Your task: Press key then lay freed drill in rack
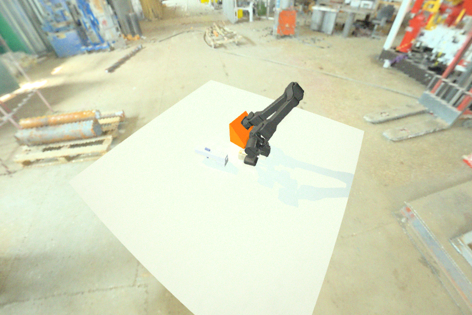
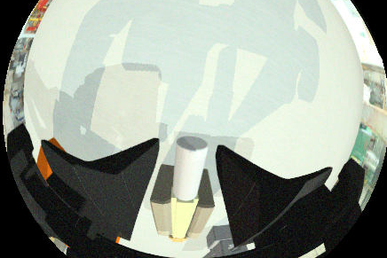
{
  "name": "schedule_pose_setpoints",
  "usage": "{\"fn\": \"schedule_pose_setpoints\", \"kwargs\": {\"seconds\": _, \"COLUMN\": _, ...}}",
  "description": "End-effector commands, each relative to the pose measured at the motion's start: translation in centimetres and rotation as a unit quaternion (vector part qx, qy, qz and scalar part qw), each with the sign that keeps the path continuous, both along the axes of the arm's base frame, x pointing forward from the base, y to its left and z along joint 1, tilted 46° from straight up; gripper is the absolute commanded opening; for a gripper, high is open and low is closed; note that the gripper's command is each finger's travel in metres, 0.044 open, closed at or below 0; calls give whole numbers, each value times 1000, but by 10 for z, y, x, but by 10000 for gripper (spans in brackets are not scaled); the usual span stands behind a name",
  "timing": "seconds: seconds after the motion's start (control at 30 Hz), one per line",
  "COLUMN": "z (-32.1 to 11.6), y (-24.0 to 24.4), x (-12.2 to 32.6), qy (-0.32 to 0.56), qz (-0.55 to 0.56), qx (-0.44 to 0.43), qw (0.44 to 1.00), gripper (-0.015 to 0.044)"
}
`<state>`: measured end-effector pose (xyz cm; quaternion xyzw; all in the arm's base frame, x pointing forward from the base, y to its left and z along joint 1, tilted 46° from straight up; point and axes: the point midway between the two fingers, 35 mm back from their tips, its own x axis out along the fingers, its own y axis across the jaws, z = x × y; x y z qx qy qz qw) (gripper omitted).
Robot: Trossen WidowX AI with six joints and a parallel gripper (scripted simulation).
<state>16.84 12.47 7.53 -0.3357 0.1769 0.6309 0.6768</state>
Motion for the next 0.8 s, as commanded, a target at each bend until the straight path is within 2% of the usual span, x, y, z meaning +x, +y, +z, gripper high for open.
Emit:
{"fn": "schedule_pose_setpoints", "kwargs": {"seconds": 0.0, "z": -1, "y": 0, "x": 0, "qy": 1, "qz": 0, "qx": -1, "qw": 1000, "gripper": 315}}
{"fn": "schedule_pose_setpoints", "kwargs": {"seconds": 0.17, "z": -1, "y": 0, "x": 0, "qy": 1, "qz": 0, "qx": -1, "qw": 1000, "gripper": 440}}
{"fn": "schedule_pose_setpoints", "kwargs": {"seconds": 0.77, "z": 43, "y": -47, "x": -11, "qy": 3, "qz": -9, "qx": -21, "qw": 1000, "gripper": 440}}
